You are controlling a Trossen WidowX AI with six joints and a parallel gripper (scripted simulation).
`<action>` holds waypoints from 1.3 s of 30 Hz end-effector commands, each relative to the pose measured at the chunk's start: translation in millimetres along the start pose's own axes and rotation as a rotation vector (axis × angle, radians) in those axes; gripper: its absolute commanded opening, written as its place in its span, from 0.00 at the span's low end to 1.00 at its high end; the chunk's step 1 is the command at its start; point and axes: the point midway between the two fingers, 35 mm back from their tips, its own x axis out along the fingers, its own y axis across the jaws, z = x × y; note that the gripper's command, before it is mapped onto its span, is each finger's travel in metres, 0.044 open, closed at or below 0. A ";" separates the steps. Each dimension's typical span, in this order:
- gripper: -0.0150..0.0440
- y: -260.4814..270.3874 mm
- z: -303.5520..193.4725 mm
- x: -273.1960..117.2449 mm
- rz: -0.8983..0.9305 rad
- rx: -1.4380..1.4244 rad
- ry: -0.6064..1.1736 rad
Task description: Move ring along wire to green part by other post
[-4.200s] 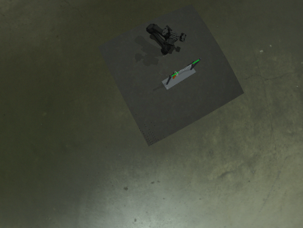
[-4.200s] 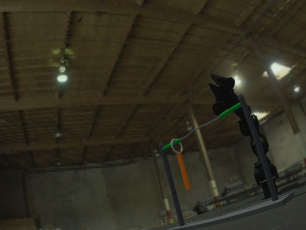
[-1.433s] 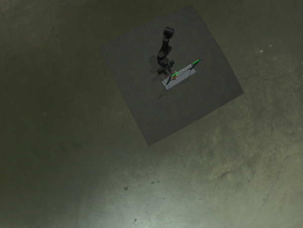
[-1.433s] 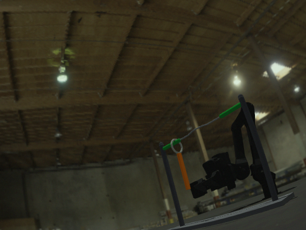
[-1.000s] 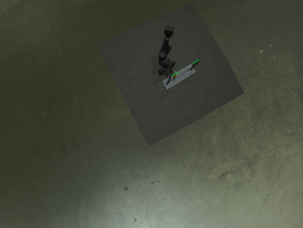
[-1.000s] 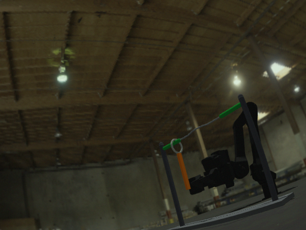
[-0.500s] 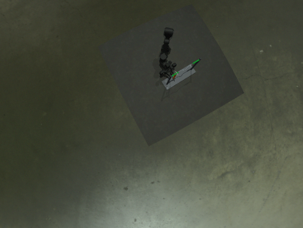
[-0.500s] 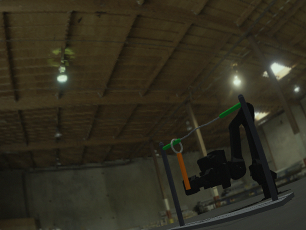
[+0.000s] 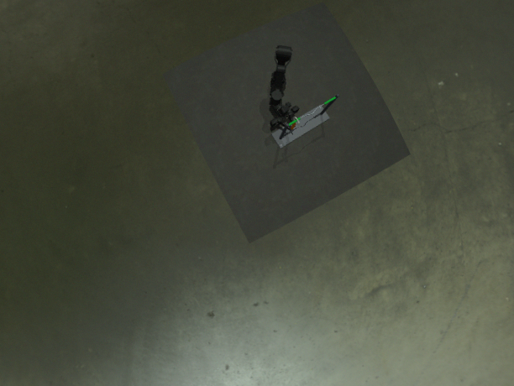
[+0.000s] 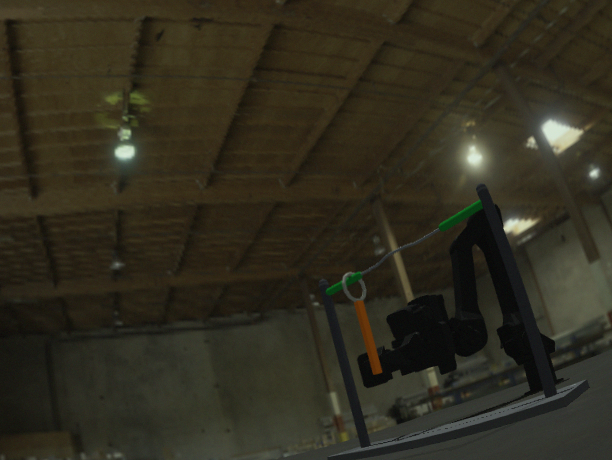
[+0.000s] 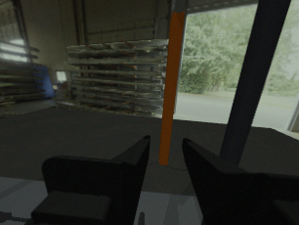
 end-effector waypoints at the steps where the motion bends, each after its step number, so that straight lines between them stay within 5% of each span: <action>1: 0.53 -0.6 -0.2 7.3 -0.003 -0.004 -0.001; 32: 0.53 2.3 -1.1 25.9 -0.003 -0.004 -0.003; 39: 0.21 3.0 -1.4 25.6 0.001 0.001 -0.001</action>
